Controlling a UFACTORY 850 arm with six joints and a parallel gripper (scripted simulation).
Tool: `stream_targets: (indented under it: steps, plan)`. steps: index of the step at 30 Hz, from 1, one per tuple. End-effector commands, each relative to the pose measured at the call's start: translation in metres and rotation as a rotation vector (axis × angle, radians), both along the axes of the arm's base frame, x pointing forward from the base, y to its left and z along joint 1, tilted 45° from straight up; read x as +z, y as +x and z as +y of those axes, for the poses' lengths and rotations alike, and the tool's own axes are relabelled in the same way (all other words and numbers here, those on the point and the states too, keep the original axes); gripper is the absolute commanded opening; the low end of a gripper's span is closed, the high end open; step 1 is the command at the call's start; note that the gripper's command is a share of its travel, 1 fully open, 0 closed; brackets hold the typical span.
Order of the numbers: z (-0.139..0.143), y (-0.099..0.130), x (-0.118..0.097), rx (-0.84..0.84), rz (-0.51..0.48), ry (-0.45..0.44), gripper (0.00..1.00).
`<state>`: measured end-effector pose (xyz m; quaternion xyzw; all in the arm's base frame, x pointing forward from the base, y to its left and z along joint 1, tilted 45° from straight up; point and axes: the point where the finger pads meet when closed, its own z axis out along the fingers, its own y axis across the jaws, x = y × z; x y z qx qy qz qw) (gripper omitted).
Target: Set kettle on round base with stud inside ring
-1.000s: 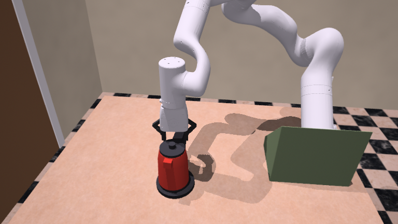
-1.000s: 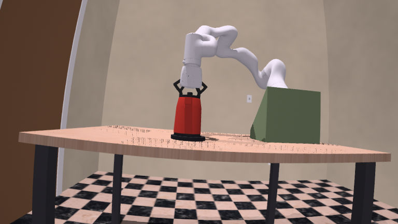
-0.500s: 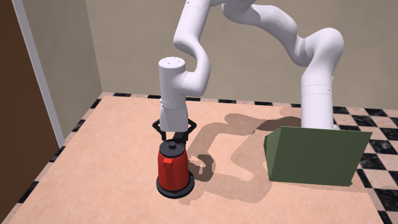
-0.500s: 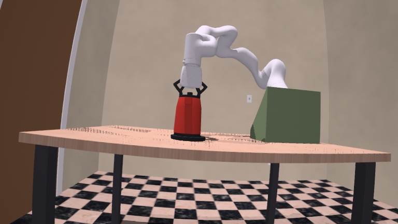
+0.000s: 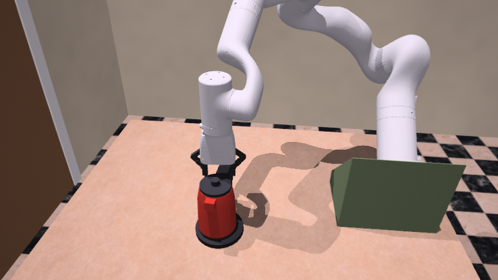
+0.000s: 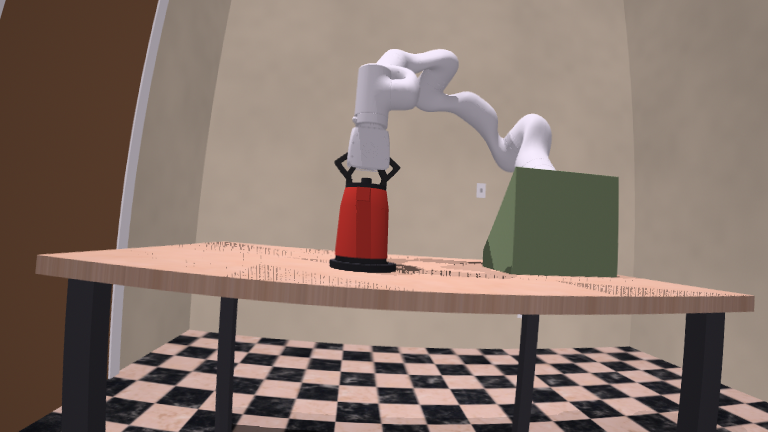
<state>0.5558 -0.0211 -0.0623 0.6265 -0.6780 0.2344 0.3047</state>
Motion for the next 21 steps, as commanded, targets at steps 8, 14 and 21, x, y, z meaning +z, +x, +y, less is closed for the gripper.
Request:
stream_targets:
  steps: [8,14,21]
  plan:
    - [0.0007,0.0008,0.0006,0.001,-0.002,0.001,0.81]
    - [0.0007,0.0008,0.0006,0.001,-0.002,0.001,0.81]
    - [0.0079,0.0021,0.0079,0.001,-0.002,0.001,0.81]
